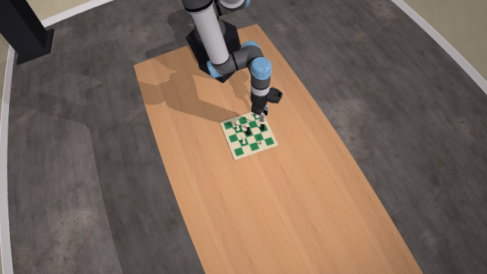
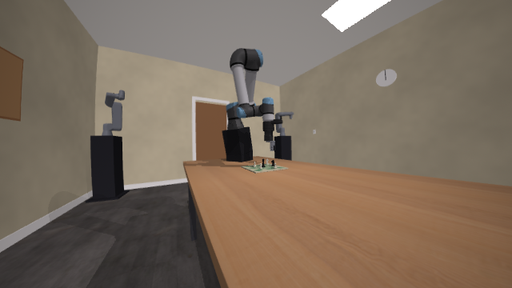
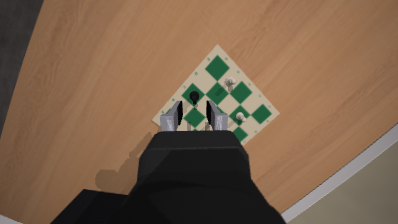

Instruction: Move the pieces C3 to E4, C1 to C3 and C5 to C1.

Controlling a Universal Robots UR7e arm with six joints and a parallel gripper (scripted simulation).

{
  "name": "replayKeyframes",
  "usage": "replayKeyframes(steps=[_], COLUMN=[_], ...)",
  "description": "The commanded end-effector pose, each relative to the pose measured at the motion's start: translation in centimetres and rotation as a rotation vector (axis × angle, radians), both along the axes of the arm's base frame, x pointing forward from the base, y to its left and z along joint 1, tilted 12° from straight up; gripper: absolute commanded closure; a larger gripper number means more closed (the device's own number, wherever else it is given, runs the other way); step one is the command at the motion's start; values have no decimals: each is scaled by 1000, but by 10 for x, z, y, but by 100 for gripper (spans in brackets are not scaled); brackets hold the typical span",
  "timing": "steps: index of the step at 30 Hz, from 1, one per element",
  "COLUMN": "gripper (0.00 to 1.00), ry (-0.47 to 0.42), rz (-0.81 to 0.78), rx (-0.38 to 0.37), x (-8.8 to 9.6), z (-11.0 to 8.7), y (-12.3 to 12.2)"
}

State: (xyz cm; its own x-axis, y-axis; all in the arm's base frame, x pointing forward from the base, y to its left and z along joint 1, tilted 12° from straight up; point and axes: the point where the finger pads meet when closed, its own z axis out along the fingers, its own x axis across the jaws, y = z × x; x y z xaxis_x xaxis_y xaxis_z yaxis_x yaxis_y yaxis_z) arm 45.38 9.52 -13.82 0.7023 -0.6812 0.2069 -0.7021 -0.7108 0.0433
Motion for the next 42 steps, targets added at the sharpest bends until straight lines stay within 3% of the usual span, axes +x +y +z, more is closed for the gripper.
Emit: replayKeyframes(steps=[1,18,42], gripper=[27,27,27], ry=[-1,-1,-1], rz=[0,0,0], rx=[0,0,0], x=[0,2,6], z=[0,-9,-41], y=[0,-1,-7])
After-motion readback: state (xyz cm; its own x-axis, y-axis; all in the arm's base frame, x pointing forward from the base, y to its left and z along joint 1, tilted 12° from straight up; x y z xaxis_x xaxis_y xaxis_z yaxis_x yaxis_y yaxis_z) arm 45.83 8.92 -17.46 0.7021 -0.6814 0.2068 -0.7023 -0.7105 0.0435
